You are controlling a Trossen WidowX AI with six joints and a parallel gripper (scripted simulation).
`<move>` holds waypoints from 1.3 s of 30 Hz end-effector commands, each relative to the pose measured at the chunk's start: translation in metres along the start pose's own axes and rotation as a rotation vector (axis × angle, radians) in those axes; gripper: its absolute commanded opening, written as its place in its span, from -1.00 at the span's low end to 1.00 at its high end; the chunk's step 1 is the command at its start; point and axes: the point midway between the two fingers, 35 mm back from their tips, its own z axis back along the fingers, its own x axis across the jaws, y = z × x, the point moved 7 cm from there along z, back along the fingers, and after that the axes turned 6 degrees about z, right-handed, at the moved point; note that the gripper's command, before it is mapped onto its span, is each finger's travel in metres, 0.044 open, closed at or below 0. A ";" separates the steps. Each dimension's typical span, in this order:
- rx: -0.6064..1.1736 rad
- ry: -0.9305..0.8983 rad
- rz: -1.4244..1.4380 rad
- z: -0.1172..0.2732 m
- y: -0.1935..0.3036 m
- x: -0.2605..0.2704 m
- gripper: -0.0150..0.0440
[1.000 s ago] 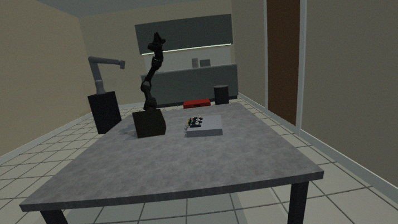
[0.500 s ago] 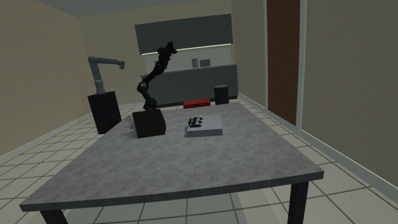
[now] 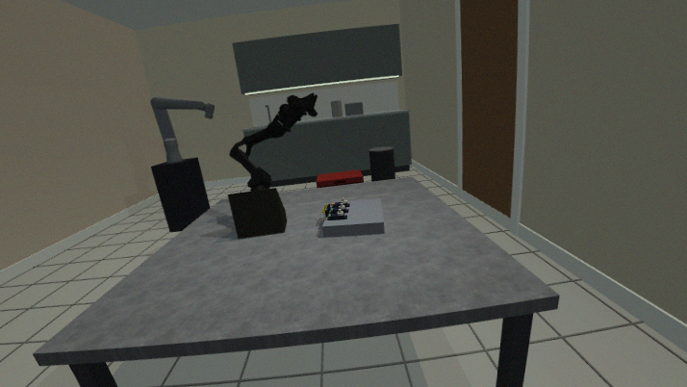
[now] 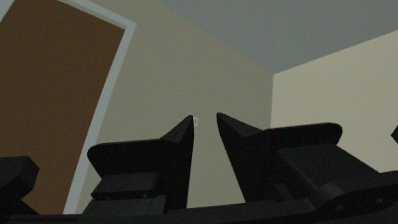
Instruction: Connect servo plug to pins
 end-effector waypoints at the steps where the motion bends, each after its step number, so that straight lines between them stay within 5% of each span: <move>1: 0.038 -0.087 0.064 0.009 0.012 0.012 -0.10; 17: 0.185 -0.520 0.368 0.057 0.080 0.062 -0.10; 39: 0.606 -0.933 0.836 0.019 0.170 0.095 -0.10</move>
